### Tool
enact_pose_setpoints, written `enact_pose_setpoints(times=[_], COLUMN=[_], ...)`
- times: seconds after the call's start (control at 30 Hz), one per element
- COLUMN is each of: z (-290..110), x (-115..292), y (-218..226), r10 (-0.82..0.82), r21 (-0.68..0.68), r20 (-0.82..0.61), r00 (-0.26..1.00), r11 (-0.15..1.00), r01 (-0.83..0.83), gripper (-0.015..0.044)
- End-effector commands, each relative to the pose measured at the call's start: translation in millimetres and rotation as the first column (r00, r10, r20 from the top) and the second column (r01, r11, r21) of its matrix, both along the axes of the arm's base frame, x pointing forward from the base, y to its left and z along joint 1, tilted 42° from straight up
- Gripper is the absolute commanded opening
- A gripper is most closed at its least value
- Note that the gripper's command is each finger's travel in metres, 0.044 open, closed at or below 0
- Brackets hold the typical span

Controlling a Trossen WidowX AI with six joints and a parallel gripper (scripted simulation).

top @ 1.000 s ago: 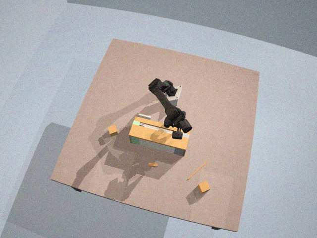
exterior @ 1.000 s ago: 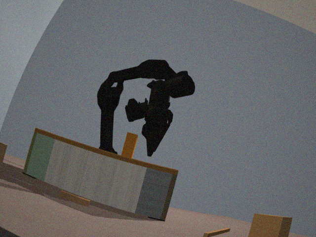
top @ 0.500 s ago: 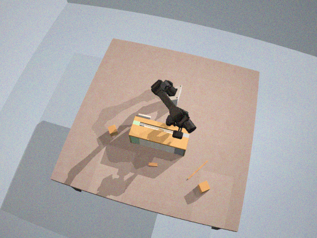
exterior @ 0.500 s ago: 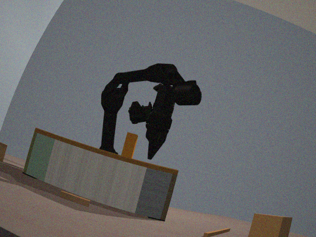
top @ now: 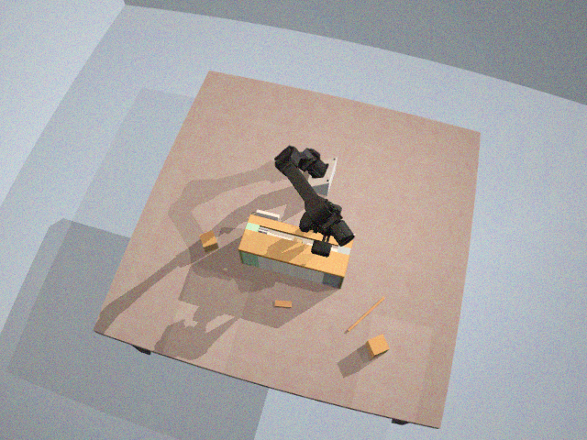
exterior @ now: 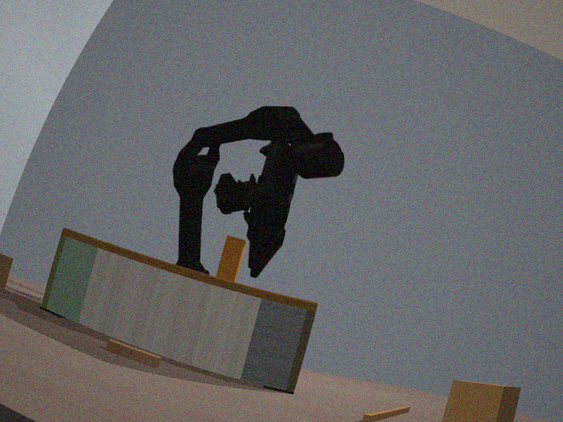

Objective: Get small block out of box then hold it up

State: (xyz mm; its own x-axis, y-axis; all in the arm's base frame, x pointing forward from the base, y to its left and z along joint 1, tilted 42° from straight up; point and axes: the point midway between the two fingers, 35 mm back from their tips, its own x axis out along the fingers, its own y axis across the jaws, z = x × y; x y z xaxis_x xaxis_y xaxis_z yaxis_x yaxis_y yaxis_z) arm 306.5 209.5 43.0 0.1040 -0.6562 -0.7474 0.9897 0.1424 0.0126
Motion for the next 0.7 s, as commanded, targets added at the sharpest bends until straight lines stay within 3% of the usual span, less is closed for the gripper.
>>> enact_pose_setpoints(times=[0.0,0.67], z=[4.5,26.1], x=[0.0,7.2], y=[-6.2,-29.9], r10=[0.006,0.006], r21=[-0.009,-0.010], r20=[-0.007,-0.007], r00=[1.000,1.000], r11=[1.000,1.000], r01=[-0.006,-0.006], gripper=[0.0400,0.0400])
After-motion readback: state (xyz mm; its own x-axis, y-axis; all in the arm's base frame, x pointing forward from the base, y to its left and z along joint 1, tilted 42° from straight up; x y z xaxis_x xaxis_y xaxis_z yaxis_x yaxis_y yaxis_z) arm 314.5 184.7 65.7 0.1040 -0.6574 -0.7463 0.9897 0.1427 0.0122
